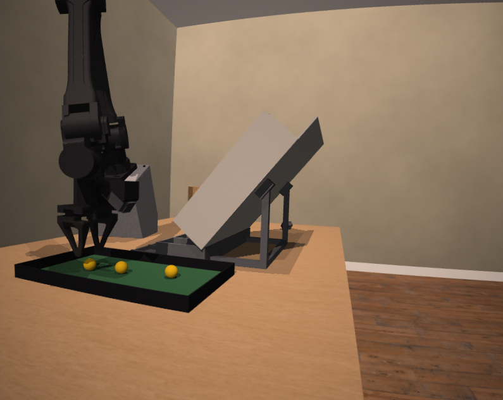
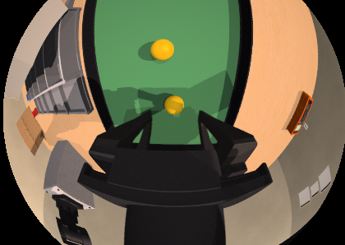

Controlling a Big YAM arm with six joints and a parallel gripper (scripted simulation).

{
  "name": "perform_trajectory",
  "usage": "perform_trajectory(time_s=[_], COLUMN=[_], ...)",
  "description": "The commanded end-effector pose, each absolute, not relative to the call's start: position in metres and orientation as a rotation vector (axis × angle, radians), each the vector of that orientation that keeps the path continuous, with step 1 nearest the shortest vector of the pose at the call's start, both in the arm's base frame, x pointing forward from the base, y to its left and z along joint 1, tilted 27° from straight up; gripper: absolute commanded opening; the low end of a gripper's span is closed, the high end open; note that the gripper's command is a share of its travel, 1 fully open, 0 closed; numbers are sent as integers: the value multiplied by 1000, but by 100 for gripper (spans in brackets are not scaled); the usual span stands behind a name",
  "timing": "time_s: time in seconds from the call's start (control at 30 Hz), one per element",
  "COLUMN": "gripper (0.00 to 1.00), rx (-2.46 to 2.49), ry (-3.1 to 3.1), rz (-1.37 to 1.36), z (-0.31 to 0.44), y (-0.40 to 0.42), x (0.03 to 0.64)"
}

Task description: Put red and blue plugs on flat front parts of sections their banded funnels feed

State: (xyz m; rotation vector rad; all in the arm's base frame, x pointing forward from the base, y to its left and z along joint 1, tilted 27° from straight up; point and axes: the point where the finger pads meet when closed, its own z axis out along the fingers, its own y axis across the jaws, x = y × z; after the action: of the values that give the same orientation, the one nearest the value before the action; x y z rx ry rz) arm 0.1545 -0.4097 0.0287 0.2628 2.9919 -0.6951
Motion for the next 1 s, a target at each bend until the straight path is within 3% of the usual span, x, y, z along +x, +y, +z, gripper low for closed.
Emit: perform_trajectory(time_s=[0.0,0.97], gripper=[56,56], rx=[246,257], ry=[2942,2970], rz=[-772,-733], z=[52,19], y=[-426,-433], x=[162,158])
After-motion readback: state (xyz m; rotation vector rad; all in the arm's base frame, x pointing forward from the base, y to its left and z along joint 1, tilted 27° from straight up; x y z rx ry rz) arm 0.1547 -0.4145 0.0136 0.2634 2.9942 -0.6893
